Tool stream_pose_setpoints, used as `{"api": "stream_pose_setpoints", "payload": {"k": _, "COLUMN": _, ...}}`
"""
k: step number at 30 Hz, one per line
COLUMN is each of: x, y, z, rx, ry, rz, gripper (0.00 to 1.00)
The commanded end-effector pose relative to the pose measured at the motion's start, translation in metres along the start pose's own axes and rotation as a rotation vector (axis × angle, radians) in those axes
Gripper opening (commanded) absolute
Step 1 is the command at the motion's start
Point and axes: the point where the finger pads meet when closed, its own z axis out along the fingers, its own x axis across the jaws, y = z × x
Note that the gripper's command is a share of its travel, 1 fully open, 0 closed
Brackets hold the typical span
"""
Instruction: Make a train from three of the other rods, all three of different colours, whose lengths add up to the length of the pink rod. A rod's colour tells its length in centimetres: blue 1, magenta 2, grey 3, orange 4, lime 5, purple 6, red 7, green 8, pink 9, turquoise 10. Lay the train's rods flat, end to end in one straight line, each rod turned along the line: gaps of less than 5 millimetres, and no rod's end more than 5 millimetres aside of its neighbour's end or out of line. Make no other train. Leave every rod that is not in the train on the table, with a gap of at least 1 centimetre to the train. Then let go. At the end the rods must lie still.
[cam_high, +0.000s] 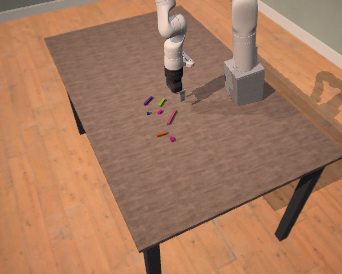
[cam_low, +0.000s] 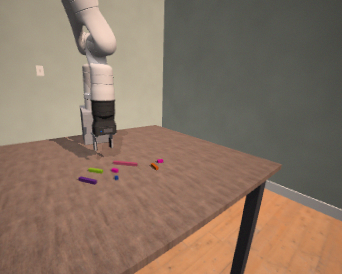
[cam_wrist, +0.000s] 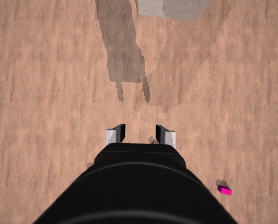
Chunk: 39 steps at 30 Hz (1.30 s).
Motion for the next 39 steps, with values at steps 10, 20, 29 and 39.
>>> {"api": "stream_pose_setpoints", "payload": {"k": 10, "x": 0.008, "y": 0.007, "z": 0.000, "rx": -0.002, "ry": 0.001, "rz": 0.315, "gripper": 1.00}}
{"api": "stream_pose_setpoints", "payload": {"k": 20, "x": 0.015, "y": 0.015, "z": -0.001, "rx": -0.004, "ry": 0.002, "rz": 0.583, "gripper": 1.00}}
{"api": "stream_pose_setpoints", "payload": {"k": 29, "x": 0.021, "y": 0.025, "z": -0.002, "rx": -0.006, "ry": 0.004, "rz": 0.869, "gripper": 1.00}}
{"api": "stream_pose_setpoints", "payload": {"k": 39, "x": 0.026, "y": 0.035, "z": -0.003, "rx": -0.007, "ry": 0.006, "rz": 1.108, "gripper": 1.00}}
